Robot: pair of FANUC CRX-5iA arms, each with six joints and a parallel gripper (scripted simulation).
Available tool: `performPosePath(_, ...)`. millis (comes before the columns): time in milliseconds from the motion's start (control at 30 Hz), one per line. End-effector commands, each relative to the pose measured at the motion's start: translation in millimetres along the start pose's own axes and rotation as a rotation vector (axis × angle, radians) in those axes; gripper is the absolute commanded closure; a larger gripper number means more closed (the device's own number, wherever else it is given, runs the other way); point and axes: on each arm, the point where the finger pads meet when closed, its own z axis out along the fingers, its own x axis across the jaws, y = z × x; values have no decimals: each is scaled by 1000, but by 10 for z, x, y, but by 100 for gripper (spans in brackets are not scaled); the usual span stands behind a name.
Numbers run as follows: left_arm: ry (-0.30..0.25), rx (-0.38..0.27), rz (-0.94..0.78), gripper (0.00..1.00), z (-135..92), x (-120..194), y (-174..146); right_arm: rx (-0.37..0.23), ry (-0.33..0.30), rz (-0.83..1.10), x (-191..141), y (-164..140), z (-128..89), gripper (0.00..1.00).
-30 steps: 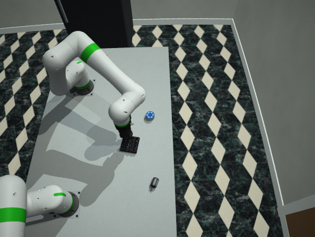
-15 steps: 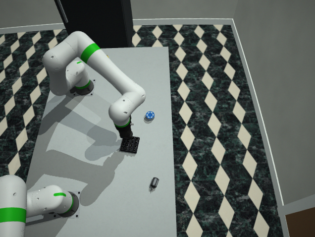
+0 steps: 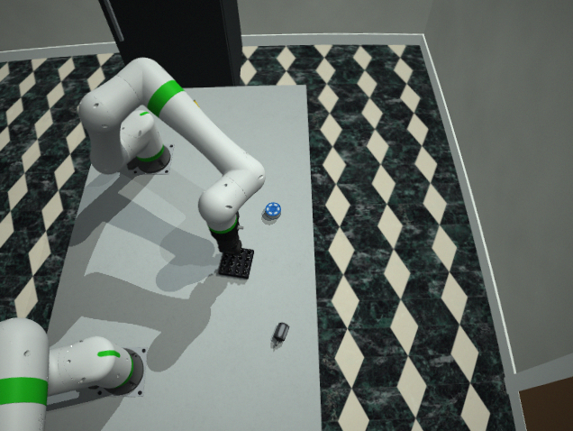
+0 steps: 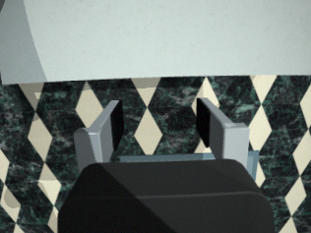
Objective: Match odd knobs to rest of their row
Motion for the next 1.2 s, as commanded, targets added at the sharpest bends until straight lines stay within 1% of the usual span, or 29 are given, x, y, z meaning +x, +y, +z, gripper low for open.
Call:
performPosePath(0,2,-2,0,54,-13,5,6,-2,0,0,-1,2,-8,0)
performPosePath(233,2,-2,0,54,-13,5,6,-2,0,0,-1,2,-8,0)
performPosePath(267,2,-2,0,70,-13,5,6,-2,0,0,-1,2,-8,0)
performPosePath(1167,2,-2,-18,70,-13,5,6,-2,0,0,-1,2,-8,0)
